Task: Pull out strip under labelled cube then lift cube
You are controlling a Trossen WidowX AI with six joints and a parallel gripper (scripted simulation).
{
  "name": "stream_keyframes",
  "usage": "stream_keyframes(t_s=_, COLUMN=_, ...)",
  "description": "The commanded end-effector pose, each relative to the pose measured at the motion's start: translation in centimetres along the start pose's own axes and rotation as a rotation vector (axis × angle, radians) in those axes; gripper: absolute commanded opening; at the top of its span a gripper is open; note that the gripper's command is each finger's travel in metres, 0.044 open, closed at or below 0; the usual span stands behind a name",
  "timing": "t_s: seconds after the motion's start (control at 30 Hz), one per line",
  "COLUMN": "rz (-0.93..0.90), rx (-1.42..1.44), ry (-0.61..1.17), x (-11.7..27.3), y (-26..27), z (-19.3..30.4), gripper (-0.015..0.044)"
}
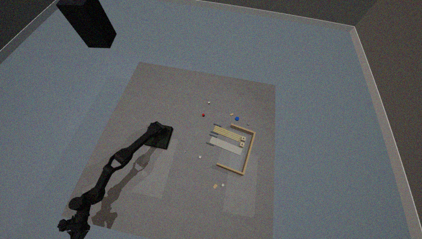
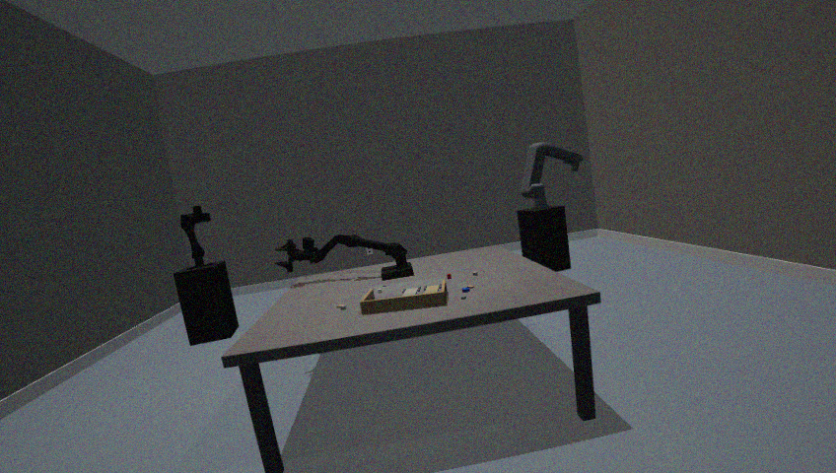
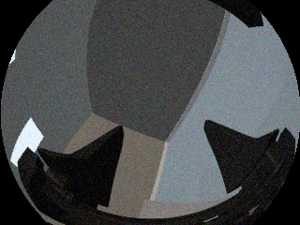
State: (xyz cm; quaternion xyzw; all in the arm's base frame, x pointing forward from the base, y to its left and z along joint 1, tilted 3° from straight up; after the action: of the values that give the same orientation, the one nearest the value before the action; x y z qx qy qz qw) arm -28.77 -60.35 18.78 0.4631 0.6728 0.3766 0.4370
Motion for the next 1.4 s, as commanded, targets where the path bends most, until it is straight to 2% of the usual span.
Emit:
stream_keyframes(t_s=0.0, rz=0.000, rx=0.001, ry=0.003, x=-0.2, y=0.1, z=0.2, gripper=0.0400)
stream_keyframes(t_s=0.13, rz=0.004, rx=0.017, ry=0.058, x=-3.6, y=2.8, z=4.9, gripper=0.0400)
stream_keyframes(t_s=0.27, rz=0.006, rx=0.030, ry=0.098, x=-5.6, y=4.8, z=8.4, gripper=0.0400)
stream_keyframes(t_s=0.43, rz=0.011, rx=0.060, ry=0.175, x=-8.4, y=8.5, z=15.0, gripper=0.0400)
stream_keyframes(t_s=0.7, rz=0.021, rx=0.118, ry=0.312, x=-10.0, y=15.1, z=26.3, gripper=0.0400)
stream_keyframes(t_s=1.03, rz=0.033, rx=0.212, ry=0.509, x=-6.7, y=23.4, z=39.9, gripper=0.0400)
stream_keyframes(t_s=1.37, rz=-0.014, rx=0.381, ry=0.726, x=1.7, y=30.8, z=51.6, gripper=0.0400)
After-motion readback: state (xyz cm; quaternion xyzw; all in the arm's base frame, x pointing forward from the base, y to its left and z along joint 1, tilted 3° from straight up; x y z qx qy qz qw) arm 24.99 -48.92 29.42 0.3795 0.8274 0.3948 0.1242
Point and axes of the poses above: the point midway between the two fingers, 35 mm back from their tips, its own x axis back along the fingers, its own y axis across the jaws, z = x × y, the point moved 3 cm from there along x, back along the fingers, and after that the axes turned 3 degrees about -x, right-handed, at the moved point
